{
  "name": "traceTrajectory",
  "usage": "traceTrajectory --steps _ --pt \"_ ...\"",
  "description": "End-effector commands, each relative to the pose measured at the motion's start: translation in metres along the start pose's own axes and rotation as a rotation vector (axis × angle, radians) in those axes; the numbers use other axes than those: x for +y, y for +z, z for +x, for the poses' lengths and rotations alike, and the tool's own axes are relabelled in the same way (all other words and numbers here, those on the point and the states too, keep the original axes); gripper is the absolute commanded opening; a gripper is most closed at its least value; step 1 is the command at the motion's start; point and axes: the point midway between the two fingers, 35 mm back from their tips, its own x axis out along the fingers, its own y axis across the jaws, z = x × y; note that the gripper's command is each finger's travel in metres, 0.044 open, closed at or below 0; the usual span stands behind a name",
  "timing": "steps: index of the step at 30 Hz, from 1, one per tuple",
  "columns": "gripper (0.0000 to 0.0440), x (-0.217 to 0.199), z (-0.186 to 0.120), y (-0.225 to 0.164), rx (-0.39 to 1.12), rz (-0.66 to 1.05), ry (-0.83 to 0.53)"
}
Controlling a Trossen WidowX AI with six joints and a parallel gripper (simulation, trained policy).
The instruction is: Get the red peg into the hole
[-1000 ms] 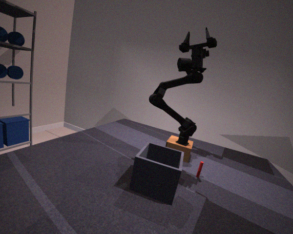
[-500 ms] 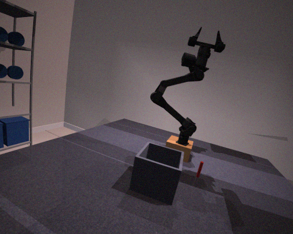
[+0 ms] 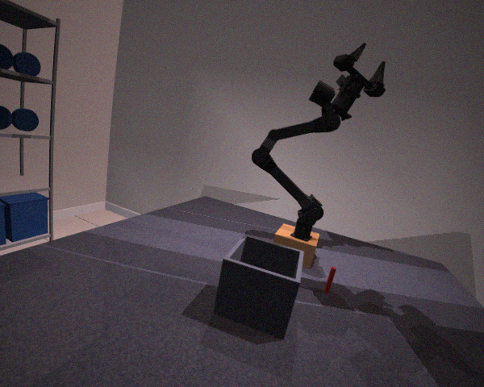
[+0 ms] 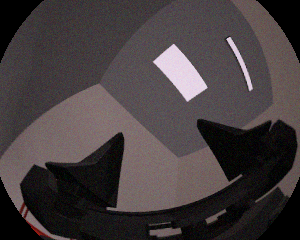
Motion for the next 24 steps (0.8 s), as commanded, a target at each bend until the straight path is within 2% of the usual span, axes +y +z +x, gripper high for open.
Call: traceTrajectory --steps 1,13,24 --pt "0.0440 0.014 0.003 -0.014 0.062 0.083 0.047" --pt "0.0440 0.060 0.000 -0.078 0.356 0.364 0.151" --pt "0.0440 0.086 -0.022 -0.148 0.679 0.580 0.117"
